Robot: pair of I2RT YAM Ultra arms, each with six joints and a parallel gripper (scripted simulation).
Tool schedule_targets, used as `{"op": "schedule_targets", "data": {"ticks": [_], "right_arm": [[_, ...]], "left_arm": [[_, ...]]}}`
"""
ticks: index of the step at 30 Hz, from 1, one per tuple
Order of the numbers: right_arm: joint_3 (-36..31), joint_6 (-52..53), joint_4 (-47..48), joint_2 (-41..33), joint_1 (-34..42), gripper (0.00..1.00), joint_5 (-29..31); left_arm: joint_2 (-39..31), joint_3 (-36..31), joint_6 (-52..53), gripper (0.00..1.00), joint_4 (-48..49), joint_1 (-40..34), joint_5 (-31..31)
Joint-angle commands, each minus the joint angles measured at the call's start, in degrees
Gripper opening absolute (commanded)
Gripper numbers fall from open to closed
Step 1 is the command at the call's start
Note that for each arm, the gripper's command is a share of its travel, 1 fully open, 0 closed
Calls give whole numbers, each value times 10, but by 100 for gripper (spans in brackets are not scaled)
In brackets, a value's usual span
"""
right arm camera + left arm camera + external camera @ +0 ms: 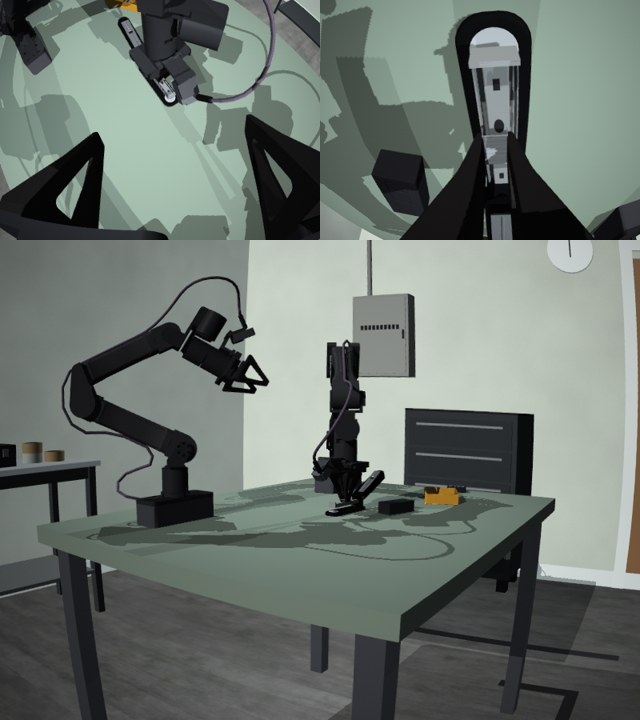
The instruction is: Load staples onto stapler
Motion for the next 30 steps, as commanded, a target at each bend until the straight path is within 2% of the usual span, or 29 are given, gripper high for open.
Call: {"op": "schedule_targets", "data": {"ticks": [1,9,30], "right_arm": [[2,-1,2,-11,-4,100,-3],[2,-1,2,-11,-4,100,-3],[2,-1,2,-11,-4,100,-3]], "left_arm": [[-3,-10,-4,6,15,2,9],[-6,4,-10,6,0,-3,1],[7,-14,-15,6,27,-10,9]]}}
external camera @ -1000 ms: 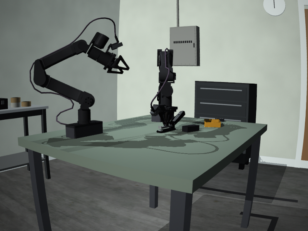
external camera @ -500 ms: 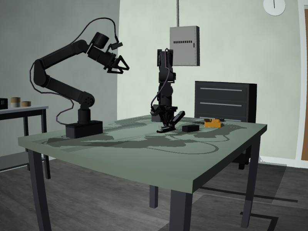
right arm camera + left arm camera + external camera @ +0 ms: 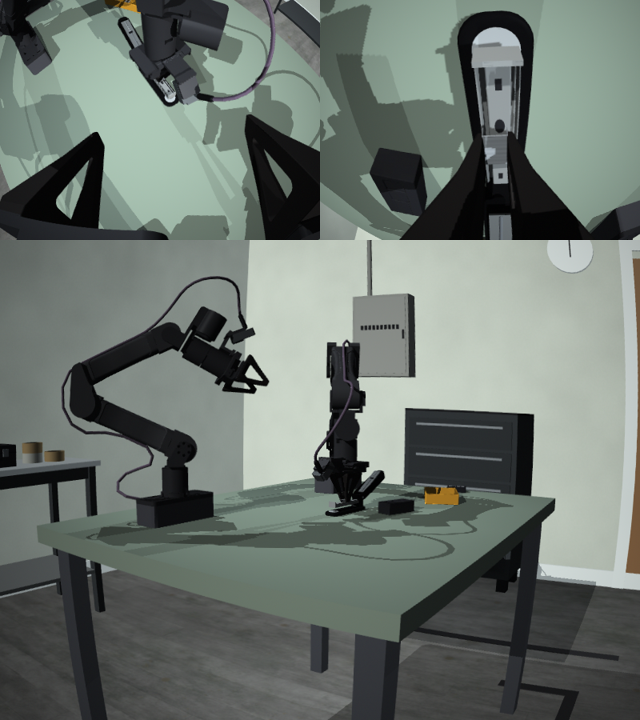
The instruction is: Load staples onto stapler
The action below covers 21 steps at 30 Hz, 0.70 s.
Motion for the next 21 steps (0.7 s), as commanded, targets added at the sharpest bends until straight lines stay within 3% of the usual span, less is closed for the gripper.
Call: {"op": "schedule_targets", "data": {"ticks": [1,5,21], "right_arm": [[2,-1,2,-11,-4,100,-3],[2,-1,2,-11,-4,100,-3],[2,-1,2,-11,-4,100,-3]], "left_arm": [[8,-13,-1,6,27,-10,9],[-3,14,12,6,-11,5,9],[-2,8,8,6,-5,2,5]]}}
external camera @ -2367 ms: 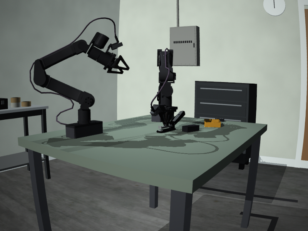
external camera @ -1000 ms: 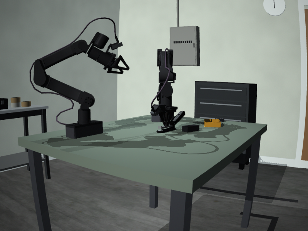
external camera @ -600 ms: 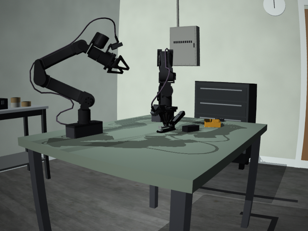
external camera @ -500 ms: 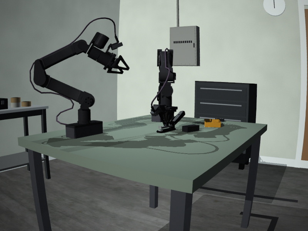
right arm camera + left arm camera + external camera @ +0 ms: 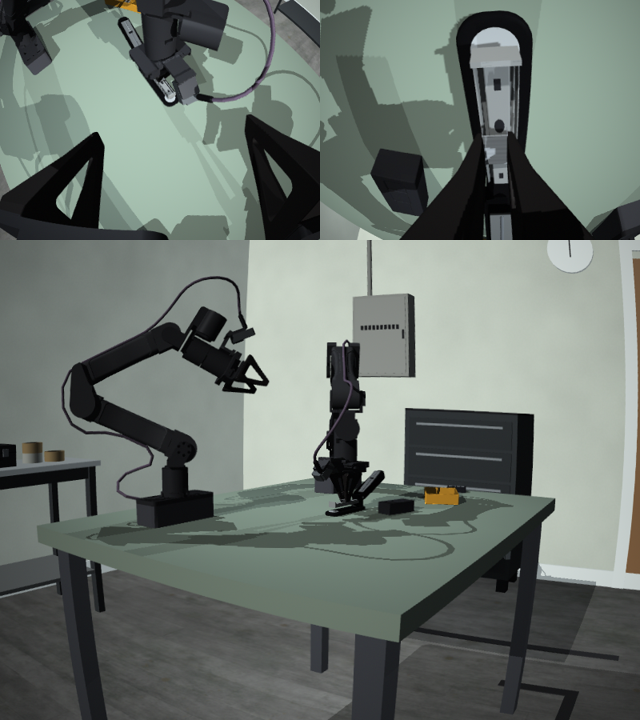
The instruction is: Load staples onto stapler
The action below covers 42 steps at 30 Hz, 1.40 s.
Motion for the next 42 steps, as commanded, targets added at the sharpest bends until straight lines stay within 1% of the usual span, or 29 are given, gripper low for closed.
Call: {"op": "schedule_targets", "data": {"ticks": [1,6,10,16,19,22,26,28,42], "right_arm": [[2,-1,2,-11,-4,100,-3],[2,-1,2,-11,-4,100,-3],[2,-1,2,-11,-4,100,-3],[2,-1,2,-11,-4,100,-3],[2,-1,2,-11,-4,100,-3],[2,-1,2,-11,-4,100,-3],[2,-1,2,-11,-4,100,-3],[2,-1,2,-11,-4,100,-3],[2,-1,2,-11,-4,100,-3]], "left_arm": [[-3,7,1,6,-3,2,4],[3,12,5,6,-8,6,9],[-4,-6,0,6,10,1,9],[8,15,6,6,2,7,9],[-2,-8,3,6,14,3,9],[-3,-11,-3,6,16,1,9],[-3,-11,-3,6,16,1,9],[2,11,7,6,-7,5,9],[-3,6,4,6,-2,2,4]]}}
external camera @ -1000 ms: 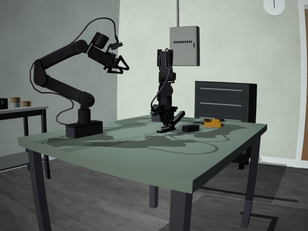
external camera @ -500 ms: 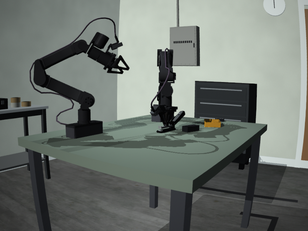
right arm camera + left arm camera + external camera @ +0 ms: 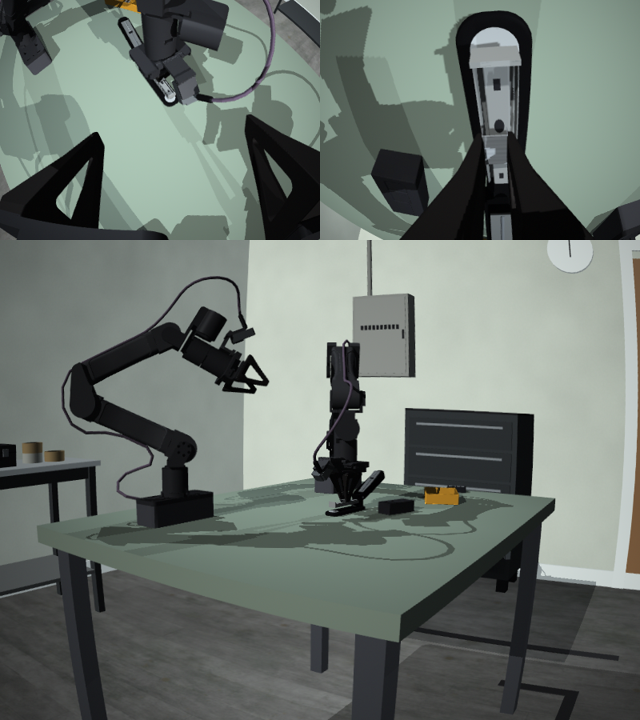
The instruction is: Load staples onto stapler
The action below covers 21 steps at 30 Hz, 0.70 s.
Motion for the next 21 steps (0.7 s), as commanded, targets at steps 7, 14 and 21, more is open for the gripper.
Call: {"op": "schedule_targets", "data": {"ticks": [7,14,21], "right_arm": [[2,-1,2,-11,-4,100,-3],[2,-1,2,-11,-4,100,-3],[2,-1,2,-11,-4,100,-3]], "left_arm": [[3,12,6,6,0,6,9],[5,11,-4,6,2,0,9],[-3,-11,-3,6,16,1,9]]}}
